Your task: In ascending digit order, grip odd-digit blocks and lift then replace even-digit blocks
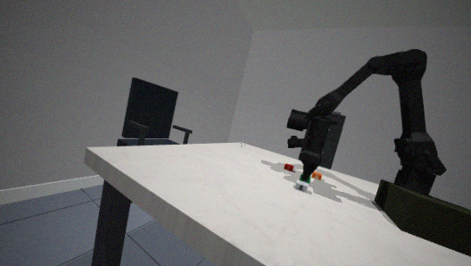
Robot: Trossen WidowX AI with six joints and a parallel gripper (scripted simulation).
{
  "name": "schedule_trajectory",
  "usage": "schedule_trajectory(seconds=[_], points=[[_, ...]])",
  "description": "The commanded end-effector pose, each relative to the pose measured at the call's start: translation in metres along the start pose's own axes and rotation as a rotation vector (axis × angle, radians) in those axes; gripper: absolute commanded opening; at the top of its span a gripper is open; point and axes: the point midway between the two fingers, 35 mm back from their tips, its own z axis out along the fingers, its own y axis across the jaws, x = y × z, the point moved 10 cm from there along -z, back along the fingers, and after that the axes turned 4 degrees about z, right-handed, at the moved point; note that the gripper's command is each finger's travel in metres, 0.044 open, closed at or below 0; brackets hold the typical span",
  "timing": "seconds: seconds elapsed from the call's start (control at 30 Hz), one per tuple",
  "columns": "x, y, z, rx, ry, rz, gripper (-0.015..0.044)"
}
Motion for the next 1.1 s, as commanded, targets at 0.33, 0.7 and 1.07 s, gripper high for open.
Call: schedule_trajectory(seconds=[0.33, 0.7, 1.07], points=[[0.0, 0.0, 0.001, 0.0, 0.0, -0.002, 0.012], [0.0, 0.0, 0.0, 0.0, 0.0, -0.002, 0.012], [0.0, 0.0, -0.014, 0.0, -0.001, -0.002, 0.012]])
